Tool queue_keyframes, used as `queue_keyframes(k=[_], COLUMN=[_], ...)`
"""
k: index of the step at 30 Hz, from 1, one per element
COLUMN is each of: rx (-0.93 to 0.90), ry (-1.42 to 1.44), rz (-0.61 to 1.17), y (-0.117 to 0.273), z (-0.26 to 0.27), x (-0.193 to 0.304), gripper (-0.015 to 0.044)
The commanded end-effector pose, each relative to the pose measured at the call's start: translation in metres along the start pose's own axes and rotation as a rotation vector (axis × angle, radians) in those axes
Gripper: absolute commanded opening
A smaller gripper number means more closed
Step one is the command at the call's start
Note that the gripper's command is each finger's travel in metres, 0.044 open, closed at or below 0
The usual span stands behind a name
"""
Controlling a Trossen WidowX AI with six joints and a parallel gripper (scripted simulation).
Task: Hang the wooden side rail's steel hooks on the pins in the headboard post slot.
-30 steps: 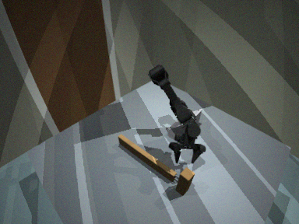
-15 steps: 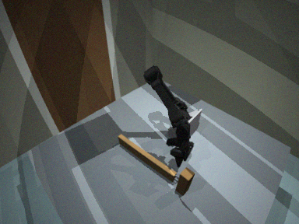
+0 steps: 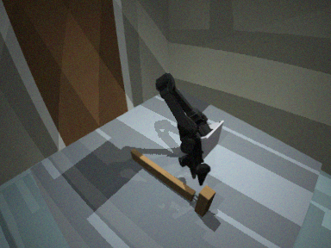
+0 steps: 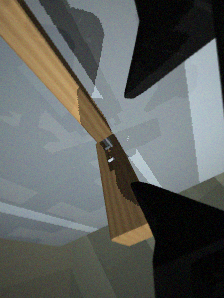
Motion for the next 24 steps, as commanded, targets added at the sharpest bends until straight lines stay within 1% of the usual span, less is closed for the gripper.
queue_keyframes(k=[1, 11, 20, 22, 24], rx=[-0.069, -0.173, -0.262, -0.274, -0.275], ry=[0.417, 1.017, 1.555, 1.634, 1.643], rz=[0.032, 0.013, -0.071, -0.090, -0.092], y=[0.004, 0.008, 0.012, 0.013, 0.013], z=[-0.004, -0.009, -0.014, -0.015, -0.015], x=[-0.012, -0.020, -0.028, -0.029, -0.029], gripper=[0.0440, 0.0440, 0.0440, 0.0440, 0.0440])
Point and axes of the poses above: the point midway between the two fingers, 35 mm back from their tips, its own y axis back along the fingers, its own z axis across the jaws, x = y × z, the point moved 4 cm from there along y, back along the fingers, and after that the axes turned 5 degrees about y, right-handed, at the moved point
